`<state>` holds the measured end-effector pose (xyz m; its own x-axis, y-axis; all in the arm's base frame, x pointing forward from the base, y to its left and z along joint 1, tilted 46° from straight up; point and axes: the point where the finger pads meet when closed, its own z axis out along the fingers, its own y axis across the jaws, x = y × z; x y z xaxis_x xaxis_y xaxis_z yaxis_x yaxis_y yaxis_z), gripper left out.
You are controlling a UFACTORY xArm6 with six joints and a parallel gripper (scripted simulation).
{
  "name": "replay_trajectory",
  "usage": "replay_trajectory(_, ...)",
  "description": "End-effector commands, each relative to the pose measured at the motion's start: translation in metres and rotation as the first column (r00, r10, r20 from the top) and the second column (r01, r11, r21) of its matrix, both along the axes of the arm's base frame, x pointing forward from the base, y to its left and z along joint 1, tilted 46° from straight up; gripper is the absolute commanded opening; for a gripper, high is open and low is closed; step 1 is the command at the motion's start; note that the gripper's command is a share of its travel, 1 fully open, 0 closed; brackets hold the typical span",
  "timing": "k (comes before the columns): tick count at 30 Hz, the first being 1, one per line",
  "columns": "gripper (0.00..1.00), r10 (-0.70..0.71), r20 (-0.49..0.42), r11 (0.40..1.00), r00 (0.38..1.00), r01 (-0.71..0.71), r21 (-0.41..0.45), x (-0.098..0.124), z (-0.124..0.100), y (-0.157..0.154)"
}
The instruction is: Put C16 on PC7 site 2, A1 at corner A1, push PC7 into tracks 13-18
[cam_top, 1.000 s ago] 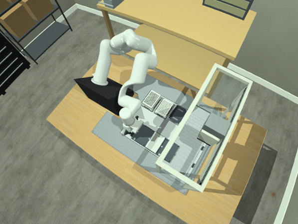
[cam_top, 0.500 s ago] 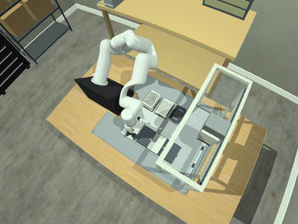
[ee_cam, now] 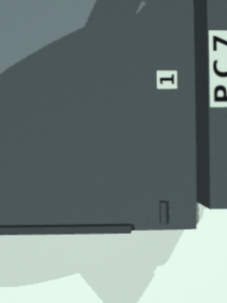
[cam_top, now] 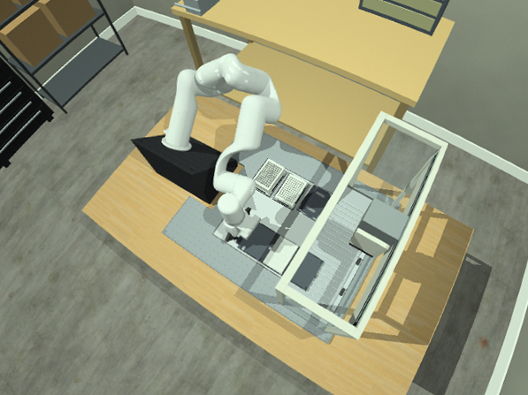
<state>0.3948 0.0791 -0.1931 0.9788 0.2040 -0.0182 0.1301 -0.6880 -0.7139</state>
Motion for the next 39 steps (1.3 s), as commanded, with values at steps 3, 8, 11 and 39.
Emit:
replay_trajectory(3, 0.82, -0.001, 0.004, 1.0, 1.0, 0.001, -0.001, 0.009, 0.001, 0.0)
replay_trajectory(8, 0.82, -0.001, 0.004, 1.0, 1.0, 0.001, -0.001, 0.012, 0.001, 0.001)
replay_trajectory(11, 0.82, -0.001, 0.004, 1.0, 1.0, 0.002, -0.001, 0.014, 0.001, 0.002)
replay_trajectory(39, 0.82, -0.002, 0.004, 1.0, 1.0, 0.002, -0.001, 0.04, 0.0, 0.007)
